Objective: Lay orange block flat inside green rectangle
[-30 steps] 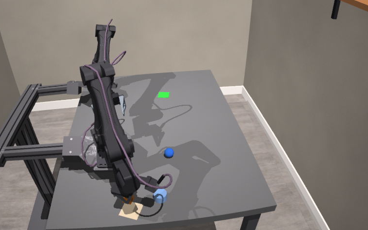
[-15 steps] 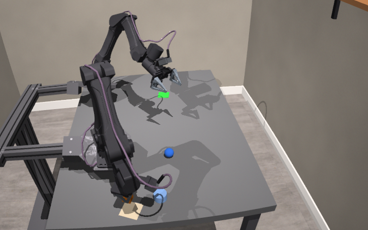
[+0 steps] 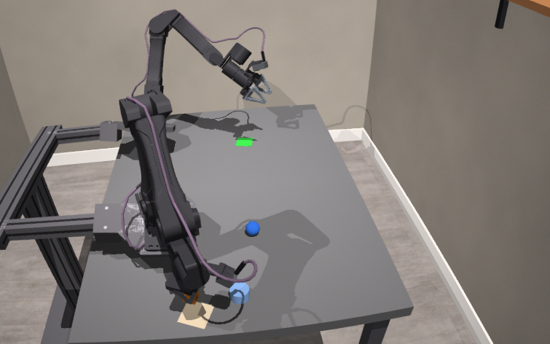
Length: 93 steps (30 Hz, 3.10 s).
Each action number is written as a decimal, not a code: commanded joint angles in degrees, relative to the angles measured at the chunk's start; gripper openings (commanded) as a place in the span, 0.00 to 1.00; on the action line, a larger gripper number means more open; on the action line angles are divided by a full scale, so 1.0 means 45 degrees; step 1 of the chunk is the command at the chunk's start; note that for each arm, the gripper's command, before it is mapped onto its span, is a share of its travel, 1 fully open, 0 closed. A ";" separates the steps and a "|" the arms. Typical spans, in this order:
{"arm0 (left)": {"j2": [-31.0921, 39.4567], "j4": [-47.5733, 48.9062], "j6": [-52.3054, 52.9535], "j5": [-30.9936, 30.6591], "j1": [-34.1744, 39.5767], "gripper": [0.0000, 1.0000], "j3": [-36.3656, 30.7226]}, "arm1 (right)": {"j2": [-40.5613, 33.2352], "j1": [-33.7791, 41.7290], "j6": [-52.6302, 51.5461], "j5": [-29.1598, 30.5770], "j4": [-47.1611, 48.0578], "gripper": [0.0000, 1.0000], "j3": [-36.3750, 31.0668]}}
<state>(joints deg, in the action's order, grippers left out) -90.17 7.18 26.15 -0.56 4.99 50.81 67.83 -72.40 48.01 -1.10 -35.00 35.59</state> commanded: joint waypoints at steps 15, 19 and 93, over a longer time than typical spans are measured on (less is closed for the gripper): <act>0.4967 -0.3809 0.1270 -0.1501 -0.6735 1.00 -0.1403 | -0.0130 -0.0099 0.0024 -0.0066 -0.0065 0.27 0.0308; 0.5054 -0.3673 0.1298 -0.1531 -0.6778 1.00 -0.1396 | -0.0126 -0.0097 0.0081 -0.0175 -0.0298 0.27 0.0306; 0.4947 -0.3692 0.1212 -0.1428 -0.6778 1.00 -0.1268 | 0.5426 2.5317 -2.7704 0.4510 -0.5827 0.27 0.4964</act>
<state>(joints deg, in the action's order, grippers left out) -68.95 -8.84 31.51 -6.31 -25.74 44.88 86.54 36.91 -70.52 18.90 -63.46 53.23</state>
